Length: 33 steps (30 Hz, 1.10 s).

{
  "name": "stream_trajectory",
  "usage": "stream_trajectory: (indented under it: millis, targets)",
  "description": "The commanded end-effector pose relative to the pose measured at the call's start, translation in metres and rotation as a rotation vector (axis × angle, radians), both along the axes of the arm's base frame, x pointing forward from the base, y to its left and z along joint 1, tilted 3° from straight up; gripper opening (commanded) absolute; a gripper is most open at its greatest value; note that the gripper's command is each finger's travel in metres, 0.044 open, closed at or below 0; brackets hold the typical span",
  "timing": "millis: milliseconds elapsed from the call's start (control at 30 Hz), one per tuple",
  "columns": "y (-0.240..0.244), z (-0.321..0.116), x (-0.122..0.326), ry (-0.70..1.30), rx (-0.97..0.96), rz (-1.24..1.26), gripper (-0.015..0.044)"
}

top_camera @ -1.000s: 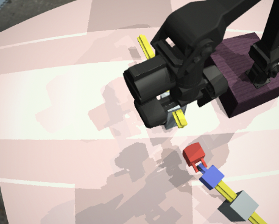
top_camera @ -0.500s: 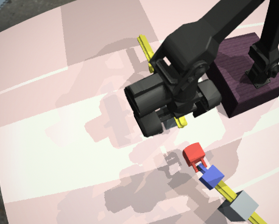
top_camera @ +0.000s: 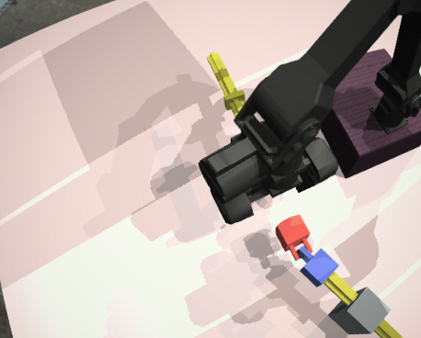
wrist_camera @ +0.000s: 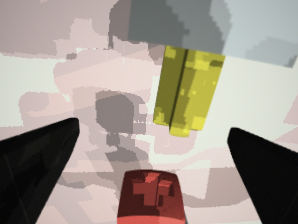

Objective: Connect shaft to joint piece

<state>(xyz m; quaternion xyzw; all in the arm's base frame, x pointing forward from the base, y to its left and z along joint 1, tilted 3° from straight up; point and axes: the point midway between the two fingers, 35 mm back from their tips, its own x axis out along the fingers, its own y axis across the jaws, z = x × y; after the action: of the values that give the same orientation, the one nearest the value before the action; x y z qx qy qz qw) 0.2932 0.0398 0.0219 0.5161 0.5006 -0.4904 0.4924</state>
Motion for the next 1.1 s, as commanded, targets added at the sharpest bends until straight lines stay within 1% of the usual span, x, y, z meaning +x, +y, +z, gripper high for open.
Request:
stream_trajectory:
  millis: [0, 267, 1067]
  targets:
    - [0.019, -0.003, 0.001, 0.005, 0.004, -0.002, 0.044]
    - [0.052, -0.005, -0.001, 0.005, 0.007, -0.002, 0.044]
    - [0.054, -0.035, 0.0, 0.005, 0.007, -0.002, 0.044]
